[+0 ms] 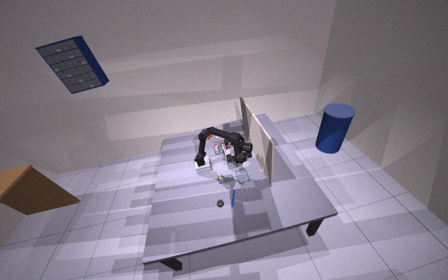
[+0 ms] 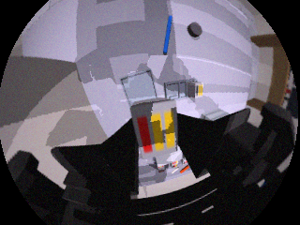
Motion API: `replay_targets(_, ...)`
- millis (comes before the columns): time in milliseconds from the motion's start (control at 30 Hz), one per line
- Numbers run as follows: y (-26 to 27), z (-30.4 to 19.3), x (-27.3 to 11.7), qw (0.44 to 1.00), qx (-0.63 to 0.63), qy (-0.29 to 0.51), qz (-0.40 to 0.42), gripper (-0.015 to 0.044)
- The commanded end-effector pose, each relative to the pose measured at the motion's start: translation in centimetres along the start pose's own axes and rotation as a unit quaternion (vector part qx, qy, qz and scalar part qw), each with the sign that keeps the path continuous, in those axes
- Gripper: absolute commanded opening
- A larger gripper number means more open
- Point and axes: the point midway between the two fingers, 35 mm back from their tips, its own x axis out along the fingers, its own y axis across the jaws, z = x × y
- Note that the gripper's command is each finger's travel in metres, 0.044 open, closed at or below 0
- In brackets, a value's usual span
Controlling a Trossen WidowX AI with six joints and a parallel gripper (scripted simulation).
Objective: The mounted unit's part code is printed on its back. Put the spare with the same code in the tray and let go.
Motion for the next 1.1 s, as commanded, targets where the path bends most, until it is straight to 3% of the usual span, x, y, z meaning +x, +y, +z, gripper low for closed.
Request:
replay_targets(0, 0.3, 0.1, 0.1, 1.0, 0.002, -0.002, 0.0, 0.0)
replay_targets(1067, 0.8, 0.4, 3.3, 1.0, 0.002, -0.002, 0.0, 0.0)
